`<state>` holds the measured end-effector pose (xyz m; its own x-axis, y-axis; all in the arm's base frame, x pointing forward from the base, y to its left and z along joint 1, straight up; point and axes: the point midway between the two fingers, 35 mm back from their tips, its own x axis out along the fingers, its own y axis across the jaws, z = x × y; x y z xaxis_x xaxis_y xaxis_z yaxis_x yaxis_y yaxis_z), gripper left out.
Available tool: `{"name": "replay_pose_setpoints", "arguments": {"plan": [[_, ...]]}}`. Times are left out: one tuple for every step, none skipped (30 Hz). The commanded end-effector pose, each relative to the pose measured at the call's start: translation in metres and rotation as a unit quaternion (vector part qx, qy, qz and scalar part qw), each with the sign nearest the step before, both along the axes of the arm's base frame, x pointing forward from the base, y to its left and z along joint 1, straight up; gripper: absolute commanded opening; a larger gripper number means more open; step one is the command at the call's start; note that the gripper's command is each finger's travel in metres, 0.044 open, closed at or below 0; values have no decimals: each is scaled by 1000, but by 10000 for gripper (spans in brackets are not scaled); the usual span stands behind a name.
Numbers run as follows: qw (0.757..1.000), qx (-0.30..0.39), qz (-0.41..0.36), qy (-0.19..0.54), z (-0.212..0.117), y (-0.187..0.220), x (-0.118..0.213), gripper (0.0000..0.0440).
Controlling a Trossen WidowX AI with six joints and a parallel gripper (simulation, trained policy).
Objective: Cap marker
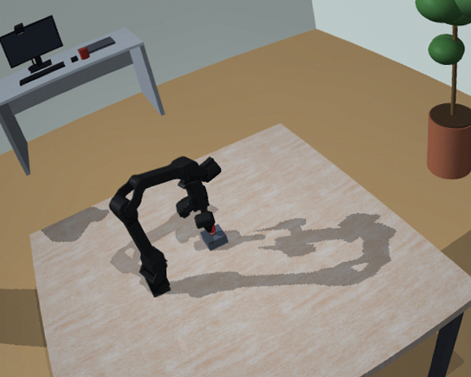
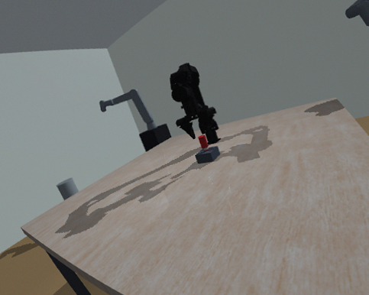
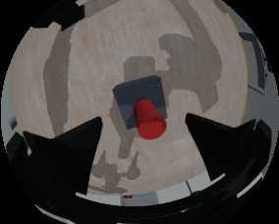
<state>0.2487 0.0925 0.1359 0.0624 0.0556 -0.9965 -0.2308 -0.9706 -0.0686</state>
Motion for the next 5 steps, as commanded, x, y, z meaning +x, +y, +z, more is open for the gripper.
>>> {"name": "replay_pose_setpoints", "arguments": {"plan": [[1000,8,3,-11,11,0,-1,440],[1000,10,3,-13,13,0,-2,440],[1000,11,2,-14,15,0,-2,440],[1000,12,1,-16,17,0,-2,440],[1000,13,1,-18,19,0,-3,439]]}}
